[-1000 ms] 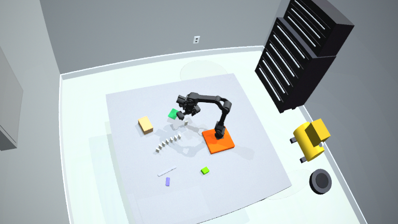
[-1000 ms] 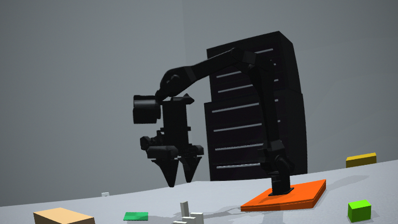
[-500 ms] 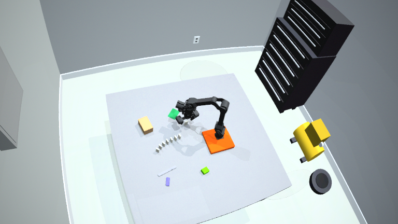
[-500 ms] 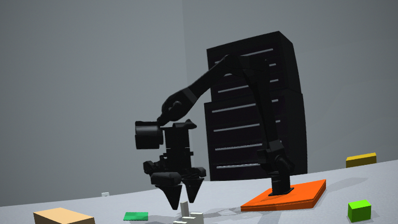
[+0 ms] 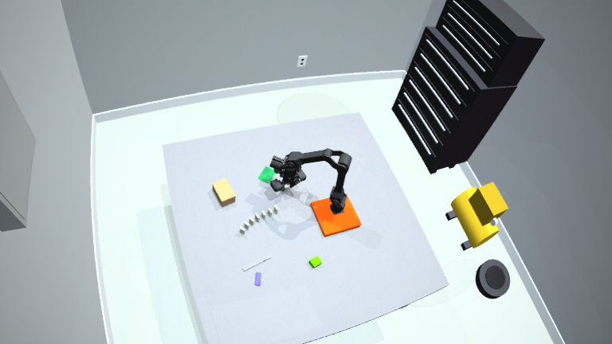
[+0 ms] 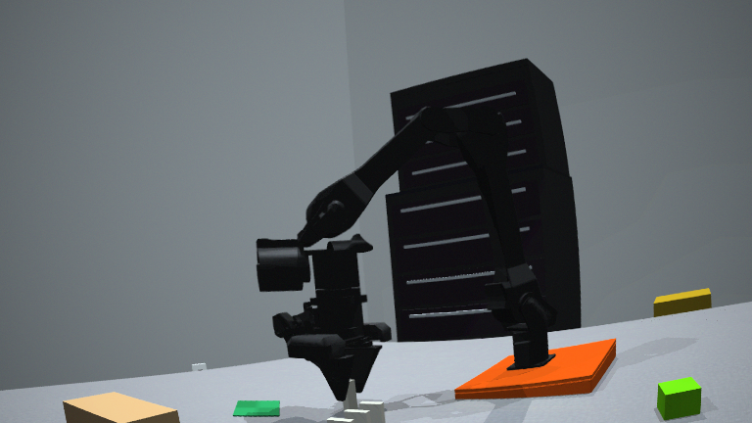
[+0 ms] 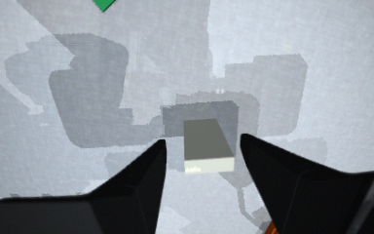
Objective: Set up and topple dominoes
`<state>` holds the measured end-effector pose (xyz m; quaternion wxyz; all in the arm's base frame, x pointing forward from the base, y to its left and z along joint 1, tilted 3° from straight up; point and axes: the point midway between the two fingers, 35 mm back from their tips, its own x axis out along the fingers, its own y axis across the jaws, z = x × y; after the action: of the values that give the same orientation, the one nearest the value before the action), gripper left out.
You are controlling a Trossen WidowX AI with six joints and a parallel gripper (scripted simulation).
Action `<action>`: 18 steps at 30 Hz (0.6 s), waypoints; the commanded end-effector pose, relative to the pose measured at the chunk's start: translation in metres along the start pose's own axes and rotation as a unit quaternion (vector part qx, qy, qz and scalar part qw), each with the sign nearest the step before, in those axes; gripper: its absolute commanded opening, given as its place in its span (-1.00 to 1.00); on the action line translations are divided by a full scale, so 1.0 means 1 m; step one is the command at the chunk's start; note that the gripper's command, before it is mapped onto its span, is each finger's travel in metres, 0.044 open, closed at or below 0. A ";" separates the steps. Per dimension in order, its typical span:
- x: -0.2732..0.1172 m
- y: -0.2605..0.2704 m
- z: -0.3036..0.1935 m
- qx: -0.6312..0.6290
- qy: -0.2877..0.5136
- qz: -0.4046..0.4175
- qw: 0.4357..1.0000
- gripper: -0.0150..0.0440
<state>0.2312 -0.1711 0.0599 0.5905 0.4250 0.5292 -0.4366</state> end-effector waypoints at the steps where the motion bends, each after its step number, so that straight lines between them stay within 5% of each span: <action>1: 0.001 -0.001 0.000 0.001 -0.001 -0.002 1.000 0.02; 3: 0.001 -0.001 0.000 0.001 -0.001 -0.002 1.000 -0.13; 13: -0.001 0.000 0.001 0.001 -0.001 -0.002 1.000 -0.13; 18: -0.059 0.006 0.007 0.001 0.000 -0.001 1.000 -0.13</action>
<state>0.2309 -0.1704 0.0843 0.5783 0.4245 0.5427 -0.4368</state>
